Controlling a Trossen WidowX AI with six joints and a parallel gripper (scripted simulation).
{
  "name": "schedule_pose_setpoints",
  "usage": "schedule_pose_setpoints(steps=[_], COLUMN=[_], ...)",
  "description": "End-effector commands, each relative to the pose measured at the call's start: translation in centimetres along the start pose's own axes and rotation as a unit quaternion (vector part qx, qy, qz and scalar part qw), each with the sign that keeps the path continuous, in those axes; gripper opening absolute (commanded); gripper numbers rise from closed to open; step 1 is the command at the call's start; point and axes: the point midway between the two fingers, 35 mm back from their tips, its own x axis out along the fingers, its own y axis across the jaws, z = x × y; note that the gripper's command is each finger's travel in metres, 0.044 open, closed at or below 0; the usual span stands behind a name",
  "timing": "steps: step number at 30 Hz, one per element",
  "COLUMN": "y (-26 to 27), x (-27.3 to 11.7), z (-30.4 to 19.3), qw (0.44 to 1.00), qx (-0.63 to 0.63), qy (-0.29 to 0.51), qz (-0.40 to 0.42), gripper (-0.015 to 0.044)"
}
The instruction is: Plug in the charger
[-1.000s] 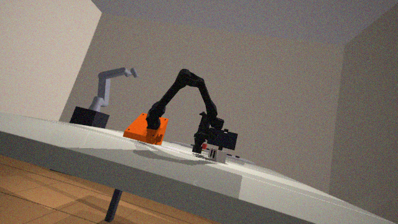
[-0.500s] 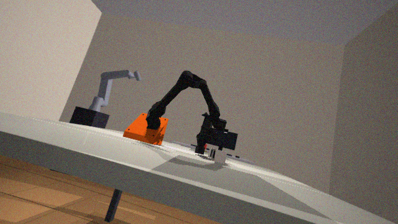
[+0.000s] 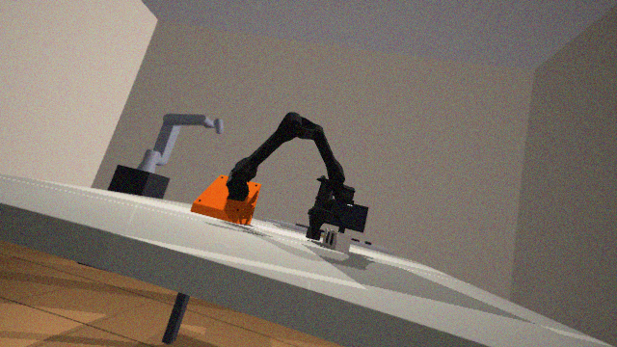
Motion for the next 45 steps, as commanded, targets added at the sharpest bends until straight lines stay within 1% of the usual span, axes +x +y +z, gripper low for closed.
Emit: schedule_pose_setpoints(steps=[1, 45], y=[0.12, 0.12], x=[0.06, -0.03], z=[0.35, 1.19], qw=[1.0, 1.0], qx=[-0.004, -0.004], qy=[0.001, 0.001], qz=[0.0, 0.0], gripper=[0.0, 0.0])
